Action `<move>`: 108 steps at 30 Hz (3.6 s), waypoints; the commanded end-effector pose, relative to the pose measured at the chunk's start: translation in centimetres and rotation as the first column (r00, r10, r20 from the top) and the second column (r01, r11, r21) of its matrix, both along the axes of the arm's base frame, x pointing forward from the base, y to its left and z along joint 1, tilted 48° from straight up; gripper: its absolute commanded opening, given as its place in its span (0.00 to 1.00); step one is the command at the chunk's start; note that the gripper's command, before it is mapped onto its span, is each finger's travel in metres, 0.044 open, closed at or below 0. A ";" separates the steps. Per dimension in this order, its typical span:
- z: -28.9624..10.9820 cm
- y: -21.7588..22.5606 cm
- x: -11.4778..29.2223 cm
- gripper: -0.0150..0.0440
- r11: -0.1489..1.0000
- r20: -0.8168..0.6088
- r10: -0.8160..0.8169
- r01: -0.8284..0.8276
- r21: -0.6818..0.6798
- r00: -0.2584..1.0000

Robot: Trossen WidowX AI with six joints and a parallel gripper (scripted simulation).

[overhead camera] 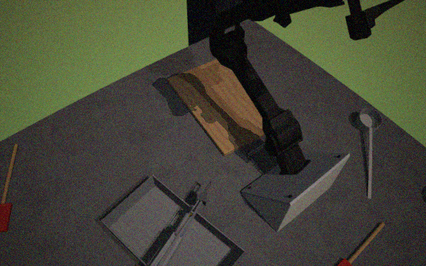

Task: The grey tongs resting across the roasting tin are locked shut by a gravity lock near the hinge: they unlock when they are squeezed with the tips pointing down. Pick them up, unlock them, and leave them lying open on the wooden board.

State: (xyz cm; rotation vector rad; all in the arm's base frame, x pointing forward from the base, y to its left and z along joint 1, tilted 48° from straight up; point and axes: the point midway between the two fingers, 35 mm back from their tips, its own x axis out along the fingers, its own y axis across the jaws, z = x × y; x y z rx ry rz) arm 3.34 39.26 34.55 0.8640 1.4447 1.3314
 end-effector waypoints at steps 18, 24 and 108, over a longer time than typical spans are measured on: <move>-17.9 -9.6 27.1 1.00 0.483 0.550 -0.367 0.659 -0.577 0.750; -22.4 -17.9 31.7 1.00 0.189 0.635 -0.220 0.671 -0.717 0.740; -32.4 -48.5 32.1 0.64 -0.557 0.030 0.222 0.152 -0.817 0.975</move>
